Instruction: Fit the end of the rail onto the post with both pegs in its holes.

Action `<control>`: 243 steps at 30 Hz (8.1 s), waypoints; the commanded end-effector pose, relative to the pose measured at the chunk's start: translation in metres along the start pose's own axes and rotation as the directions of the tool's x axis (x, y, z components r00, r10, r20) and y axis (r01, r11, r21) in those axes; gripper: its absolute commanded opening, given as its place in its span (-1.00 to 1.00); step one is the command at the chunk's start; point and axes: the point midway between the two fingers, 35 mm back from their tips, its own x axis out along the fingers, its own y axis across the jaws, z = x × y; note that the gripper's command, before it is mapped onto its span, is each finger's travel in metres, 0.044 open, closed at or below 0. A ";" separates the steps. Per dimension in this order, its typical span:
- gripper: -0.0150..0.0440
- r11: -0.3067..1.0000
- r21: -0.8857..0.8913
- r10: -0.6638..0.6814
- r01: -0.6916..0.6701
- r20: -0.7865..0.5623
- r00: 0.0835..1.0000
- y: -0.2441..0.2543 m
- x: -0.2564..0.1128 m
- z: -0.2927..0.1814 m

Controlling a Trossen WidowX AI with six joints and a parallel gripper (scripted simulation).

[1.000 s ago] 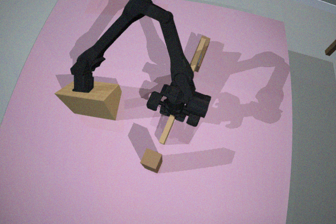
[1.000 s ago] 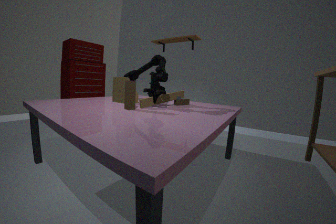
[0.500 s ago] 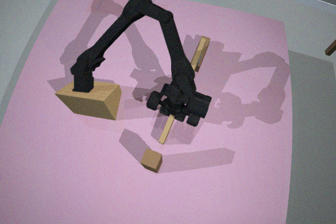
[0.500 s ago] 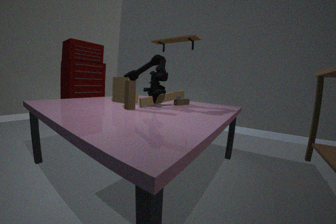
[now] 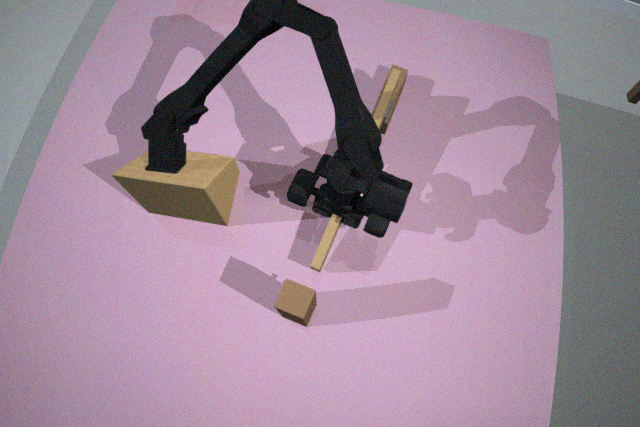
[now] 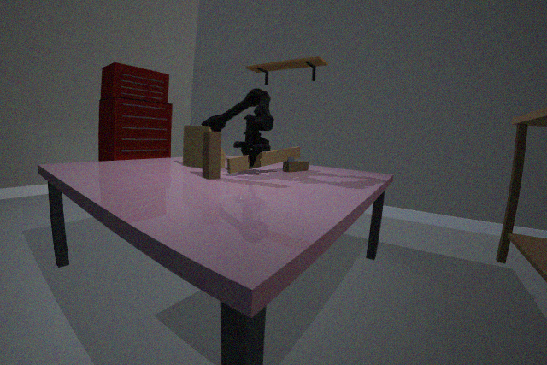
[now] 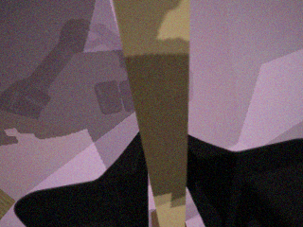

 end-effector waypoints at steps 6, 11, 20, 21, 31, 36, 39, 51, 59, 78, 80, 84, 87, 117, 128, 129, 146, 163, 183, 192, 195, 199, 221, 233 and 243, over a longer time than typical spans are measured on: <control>-0.49 1.000 -0.003 -0.019 0.019 0.008 1.000 -0.005 -0.010 0.001; -0.49 1.000 -0.003 -0.019 0.019 0.008 1.000 -0.005 -0.013 0.001; -0.49 1.000 -0.003 -0.019 0.019 0.008 1.000 -0.005 -0.018 0.001; -0.49 1.000 -0.003 -0.019 0.019 0.008 1.000 -0.005 -0.018 0.001; -0.49 1.000 -0.003 -0.019 0.019 0.008 1.000 -0.005 -0.023 0.000; -0.49 1.000 -0.003 -0.019 0.019 0.008 1.000 -0.005 -0.026 0.000; -0.49 1.000 -0.003 -0.019 0.019 0.008 1.000 -0.004 -0.027 0.000; -0.49 1.000 -0.003 -0.019 0.019 0.008 1.000 -0.004 -0.033 0.000; -0.49 1.000 -0.003 -0.019 0.019 0.007 1.000 -0.004 -0.037 0.000; -0.49 1.000 -0.003 -0.019 0.019 0.008 1.000 -0.003 -0.030 0.000; -0.49 1.000 -0.003 -0.019 0.019 0.008 1.000 -0.003 -0.031 0.000; -0.49 1.000 -0.003 -0.019 0.019 0.008 1.000 -0.002 -0.032 0.000; -0.49 1.000 -0.003 -0.019 0.019 0.008 1.000 -0.002 -0.032 0.000; -0.49 1.000 -0.003 -0.019 0.019 0.008 1.000 -0.002 -0.028 -0.001; -0.49 1.000 -0.003 -0.019 0.019 0.008 1.000 -0.001 -0.026 -0.004; -0.49 1.000 -0.003 -0.019 0.019 0.008 1.000 -0.001 -0.026 -0.004; -0.49 1.000 -0.003 -0.019 0.019 0.007 1.000 0.000 -0.026 -0.010; -0.49 1.000 -0.003 -0.019 0.019 0.007 1.000 -0.001 -0.028 -0.015; -0.49 1.000 -0.003 -0.019 0.019 0.007 1.000 -0.001 -0.026 -0.021; -0.49 1.000 -0.003 -0.019 0.019 0.007 1.000 -0.001 -0.026 -0.024; -0.49 1.000 -0.003 -0.019 0.019 0.007 1.000 -0.001 -0.026 -0.025; -0.49 1.000 -0.003 -0.019 0.019 0.007 1.000 -0.001 -0.026 -0.026; -0.49 1.000 -0.003 -0.019 0.019 0.006 1.000 -0.001 -0.027 -0.033; -0.49 1.000 -0.003 -0.019 0.019 0.006 1.000 -0.001 -0.026 -0.036; -0.49 1.000 -0.003 -0.019 0.019 0.006 1.000 -0.001 -0.026 -0.039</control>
